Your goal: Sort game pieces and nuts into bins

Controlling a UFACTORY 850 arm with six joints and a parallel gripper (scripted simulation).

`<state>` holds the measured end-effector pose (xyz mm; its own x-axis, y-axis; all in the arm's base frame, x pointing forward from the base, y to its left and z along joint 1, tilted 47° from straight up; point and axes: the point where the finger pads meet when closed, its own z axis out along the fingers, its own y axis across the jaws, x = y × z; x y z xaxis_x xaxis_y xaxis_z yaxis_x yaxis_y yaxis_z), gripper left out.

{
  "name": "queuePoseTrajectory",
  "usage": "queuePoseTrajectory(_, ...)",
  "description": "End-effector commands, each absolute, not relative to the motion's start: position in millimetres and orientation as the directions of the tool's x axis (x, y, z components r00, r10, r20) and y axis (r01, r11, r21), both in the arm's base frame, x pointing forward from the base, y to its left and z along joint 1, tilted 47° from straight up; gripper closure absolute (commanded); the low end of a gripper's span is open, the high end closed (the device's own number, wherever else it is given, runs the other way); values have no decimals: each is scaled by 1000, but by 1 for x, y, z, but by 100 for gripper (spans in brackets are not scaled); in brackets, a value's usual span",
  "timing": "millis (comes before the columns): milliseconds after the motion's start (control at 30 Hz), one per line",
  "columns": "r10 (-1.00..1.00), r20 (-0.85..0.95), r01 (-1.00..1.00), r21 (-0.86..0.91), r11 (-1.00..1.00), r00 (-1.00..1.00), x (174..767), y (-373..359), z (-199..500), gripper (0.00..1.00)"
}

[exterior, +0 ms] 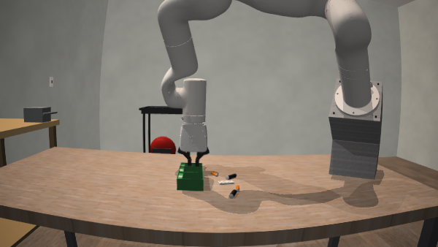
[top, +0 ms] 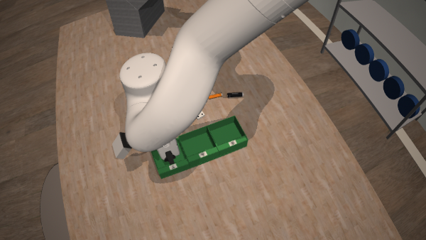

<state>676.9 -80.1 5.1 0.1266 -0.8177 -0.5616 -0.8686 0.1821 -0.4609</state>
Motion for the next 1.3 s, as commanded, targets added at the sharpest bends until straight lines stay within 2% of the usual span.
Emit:
queuePoseTrajectory(0,-818,-561,-868,-462,183,126,677,-81,5,100)
queuePoseTrajectory(167,-818,-561,-868,-462,183,126,677,-81,5,100)
queuePoseTrajectory(200,-818,-561,-868,-462,183,126,677,-81,5,70)
queuePoseTrajectory(1267,-818,-561,-868,-462,183,127,669,-90,17,70)
